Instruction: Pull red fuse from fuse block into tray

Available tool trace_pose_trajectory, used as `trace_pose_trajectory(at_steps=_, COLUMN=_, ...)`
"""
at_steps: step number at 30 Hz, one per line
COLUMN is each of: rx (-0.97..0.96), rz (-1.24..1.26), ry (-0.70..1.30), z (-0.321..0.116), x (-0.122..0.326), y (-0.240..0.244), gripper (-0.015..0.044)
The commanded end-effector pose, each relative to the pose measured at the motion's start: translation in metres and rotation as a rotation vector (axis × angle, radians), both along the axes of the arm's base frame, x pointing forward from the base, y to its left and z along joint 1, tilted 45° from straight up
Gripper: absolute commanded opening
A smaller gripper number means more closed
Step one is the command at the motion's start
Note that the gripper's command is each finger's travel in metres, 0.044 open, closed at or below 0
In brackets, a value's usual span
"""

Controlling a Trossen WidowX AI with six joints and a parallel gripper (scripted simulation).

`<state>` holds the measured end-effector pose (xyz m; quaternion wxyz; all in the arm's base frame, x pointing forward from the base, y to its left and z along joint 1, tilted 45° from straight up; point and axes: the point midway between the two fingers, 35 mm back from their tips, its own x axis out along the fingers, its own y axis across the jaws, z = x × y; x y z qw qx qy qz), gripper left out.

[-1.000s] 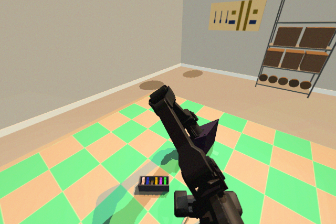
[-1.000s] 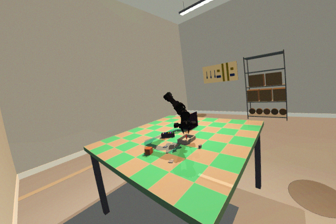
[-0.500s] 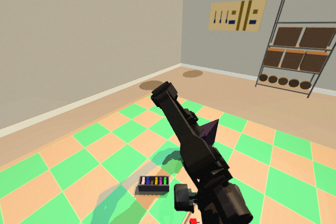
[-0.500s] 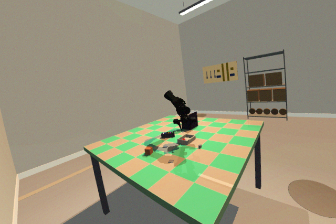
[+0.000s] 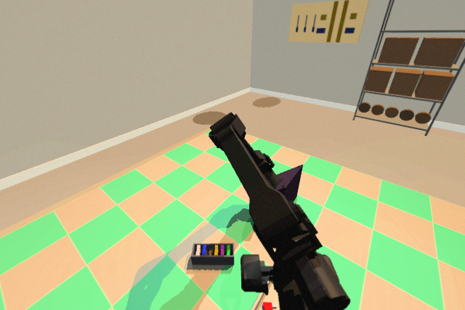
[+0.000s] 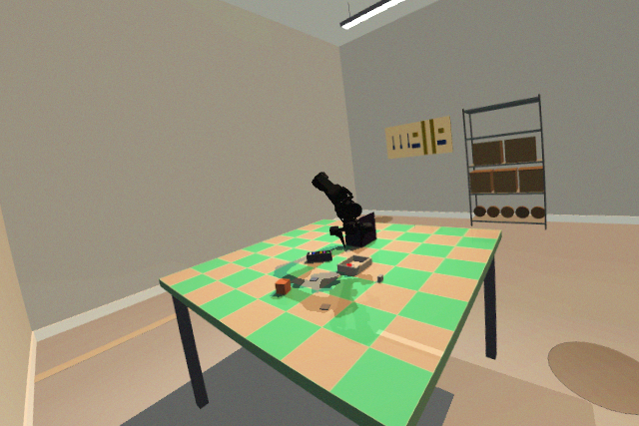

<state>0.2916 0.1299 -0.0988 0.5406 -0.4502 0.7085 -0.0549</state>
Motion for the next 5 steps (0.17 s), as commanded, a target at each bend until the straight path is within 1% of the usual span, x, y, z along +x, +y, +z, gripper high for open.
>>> trace_pose_trajectory(at_steps=1, rx=0.000, rz=0.001, ry=0.000, z=-0.0001, x=0.0000, y=0.0001, gripper=0.0330)
trace_pose_trajectory(at_steps=5, rx=0.000, rz=0.001, ry=0.000, z=-0.0001, x=0.0000, y=0.0001, gripper=0.0330)
